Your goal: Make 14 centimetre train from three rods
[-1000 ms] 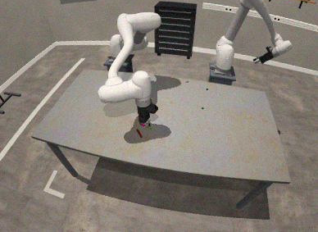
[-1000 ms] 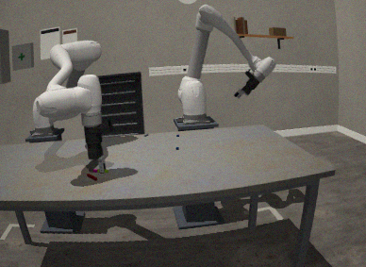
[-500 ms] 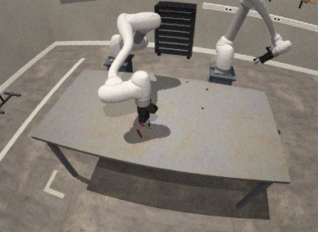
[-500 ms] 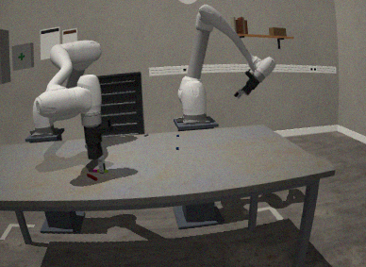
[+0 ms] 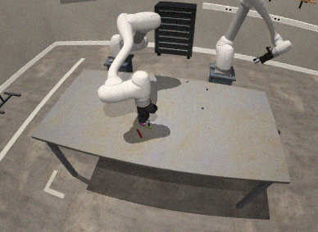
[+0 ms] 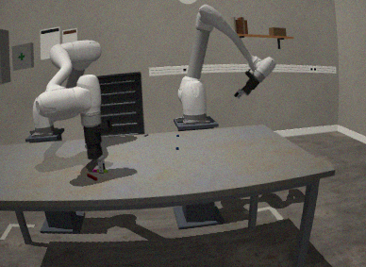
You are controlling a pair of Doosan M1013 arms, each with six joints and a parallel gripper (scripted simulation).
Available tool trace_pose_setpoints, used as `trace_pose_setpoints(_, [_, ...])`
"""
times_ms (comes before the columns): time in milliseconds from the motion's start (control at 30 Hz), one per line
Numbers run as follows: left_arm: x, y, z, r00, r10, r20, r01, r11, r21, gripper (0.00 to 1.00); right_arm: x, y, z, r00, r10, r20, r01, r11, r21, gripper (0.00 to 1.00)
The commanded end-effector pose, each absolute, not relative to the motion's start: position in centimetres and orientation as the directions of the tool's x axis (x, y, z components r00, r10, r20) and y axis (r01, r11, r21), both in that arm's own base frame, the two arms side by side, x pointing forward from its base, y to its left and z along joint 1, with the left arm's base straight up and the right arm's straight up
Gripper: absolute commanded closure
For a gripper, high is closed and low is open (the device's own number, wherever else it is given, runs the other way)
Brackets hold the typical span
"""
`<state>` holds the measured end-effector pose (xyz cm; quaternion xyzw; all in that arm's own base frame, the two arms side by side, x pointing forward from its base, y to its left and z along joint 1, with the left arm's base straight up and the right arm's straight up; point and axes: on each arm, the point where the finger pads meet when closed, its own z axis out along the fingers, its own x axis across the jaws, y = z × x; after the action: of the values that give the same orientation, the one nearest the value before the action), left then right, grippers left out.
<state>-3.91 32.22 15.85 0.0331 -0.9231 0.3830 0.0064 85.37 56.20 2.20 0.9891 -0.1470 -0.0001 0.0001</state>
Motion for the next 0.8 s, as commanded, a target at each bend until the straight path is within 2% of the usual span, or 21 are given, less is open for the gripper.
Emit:
trace_pose_setpoints(0, [-3.92, 32.24, 15.88, -0.998, -0.056, 0.038, -0.066, 0.705, -0.706, 0.00, 85.42, 56.22, 2.38, 0.957, -0.291, 0.001, -0.291, -0.957, -0.001, 0.76])
trace_pose_setpoints(267, [-3.92, 32.24, 15.88, -0.998, -0.056, 0.038, -0.066, 0.705, -0.706, 0.00, 85.42, 56.22, 2.38, 0.957, -0.291, 0.001, -0.291, -0.957, -0.001, 0.76])
trace_pose_setpoints(300, [-3.92, 32.24, 15.88, -0.998, -0.056, 0.038, -0.066, 0.705, -0.706, 0.00, 85.42, 56.22, 2.38, 0.957, -0.291, 0.001, -0.291, -0.957, -0.001, 0.70])
trace_pose_setpoints(367, [-3.92, 32.24, 15.88, -0.998, -0.056, 0.038, -0.066, 0.705, -0.706, 0.00, 85.42, 56.22, 2.38, 0.957, -0.291, 0.001, -0.291, -0.957, -0.001, 0.70])
trace_pose_setpoints(400, [-3.92, 32.24, 15.88, -0.998, -0.056, 0.038, -0.066, 0.705, -0.706, 0.00, 85.42, 56.22, 2.38, 0.957, -0.291, 0.001, -0.291, -0.957, -0.001, 0.64])
trace_pose_setpoints(533, [-3.92, 32.24, 15.88, -0.998, -0.056, 0.038, -0.066, 0.705, -0.706, 0.00, 85.42, 56.22, 2.38, 0.957, -0.291, 0.001, -0.291, -0.957, -0.001, 0.64])
trace_pose_setpoints(567, [-3.92, 32.24, 15.88, -0.998, -0.056, 0.038, -0.066, 0.705, -0.706, 0.00, 85.42, 56.22, 2.38, 0.957, -0.291, 0.001, -0.291, -0.957, -0.001, 0.58])
trace_pose_setpoints(633, [-3.92, 32.24, 15.88, -0.998, -0.056, 0.038, -0.066, 0.705, -0.706, 0.00, 85.42, 56.22, 2.38, 0.957, -0.291, 0.001, -0.291, -0.957, -0.001, 0.58])
trace_pose_setpoints(667, [-3.92, 32.24, 15.88, -0.998, -0.056, 0.038, -0.066, 0.705, -0.706, 0.00, 85.42, 56.22, 2.38, 0.957, -0.291, 0.001, -0.291, -0.957, -0.001, 0.52])
trace_pose_setpoints(733, [-3.92, 32.24, 15.88, -0.998, -0.056, 0.038, -0.066, 0.705, -0.706, 0.00, 85.42, 56.22, 2.38, 0.957, -0.291, 0.001, -0.291, -0.957, -0.001, 0.52])
trace_pose_setpoints(767, [-3.92, 32.24, 15.88, -0.998, -0.056, 0.038, -0.066, 0.705, -0.706, 0.00, 85.42, 56.22, 2.38, 0.957, -0.291, 0.001, -0.291, -0.957, -0.001, 0.46])
